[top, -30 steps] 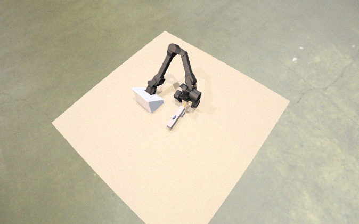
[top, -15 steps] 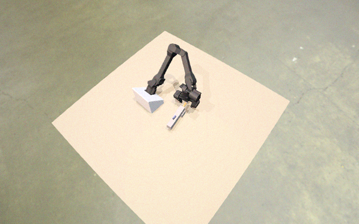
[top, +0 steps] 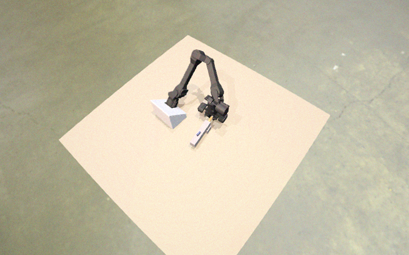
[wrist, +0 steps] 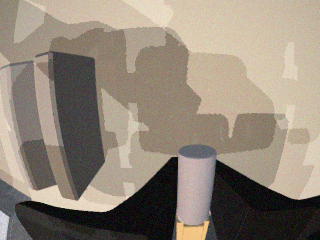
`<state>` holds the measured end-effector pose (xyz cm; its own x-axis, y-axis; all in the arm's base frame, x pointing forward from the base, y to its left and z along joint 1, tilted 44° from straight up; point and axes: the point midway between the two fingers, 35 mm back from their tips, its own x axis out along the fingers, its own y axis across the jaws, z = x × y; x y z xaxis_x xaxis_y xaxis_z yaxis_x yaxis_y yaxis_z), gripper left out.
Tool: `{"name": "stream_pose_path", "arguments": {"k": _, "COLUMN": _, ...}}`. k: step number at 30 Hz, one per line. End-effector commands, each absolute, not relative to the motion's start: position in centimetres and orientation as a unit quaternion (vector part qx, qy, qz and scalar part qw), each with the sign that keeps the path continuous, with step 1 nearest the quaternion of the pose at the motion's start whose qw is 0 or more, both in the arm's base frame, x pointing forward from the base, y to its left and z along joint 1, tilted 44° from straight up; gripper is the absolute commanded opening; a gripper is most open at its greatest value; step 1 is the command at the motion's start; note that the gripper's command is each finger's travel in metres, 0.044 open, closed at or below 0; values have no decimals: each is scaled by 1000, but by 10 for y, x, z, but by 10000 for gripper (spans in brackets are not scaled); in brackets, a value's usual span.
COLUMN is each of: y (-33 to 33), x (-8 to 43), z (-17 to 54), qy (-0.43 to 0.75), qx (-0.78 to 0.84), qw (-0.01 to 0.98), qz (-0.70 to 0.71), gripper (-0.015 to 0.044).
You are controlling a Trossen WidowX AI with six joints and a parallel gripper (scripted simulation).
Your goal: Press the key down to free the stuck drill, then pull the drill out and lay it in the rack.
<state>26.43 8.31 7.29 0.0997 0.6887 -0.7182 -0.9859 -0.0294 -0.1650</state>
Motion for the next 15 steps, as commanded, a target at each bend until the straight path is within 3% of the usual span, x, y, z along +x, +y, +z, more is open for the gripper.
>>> {"name": "stream_pose_path", "arguments": {"k": 1, "y": 83, "x": 265, "z": 73, "qy": 220, "qx": -337, "qw": 661, "qz": 633, "gripper": 19}}
{"name": "stream_pose_path", "arguments": {"k": 15, "y": 81, "x": 263, "z": 75, "qy": 224, "qx": -339, "qw": 658, "qz": 634, "gripper": 0}}
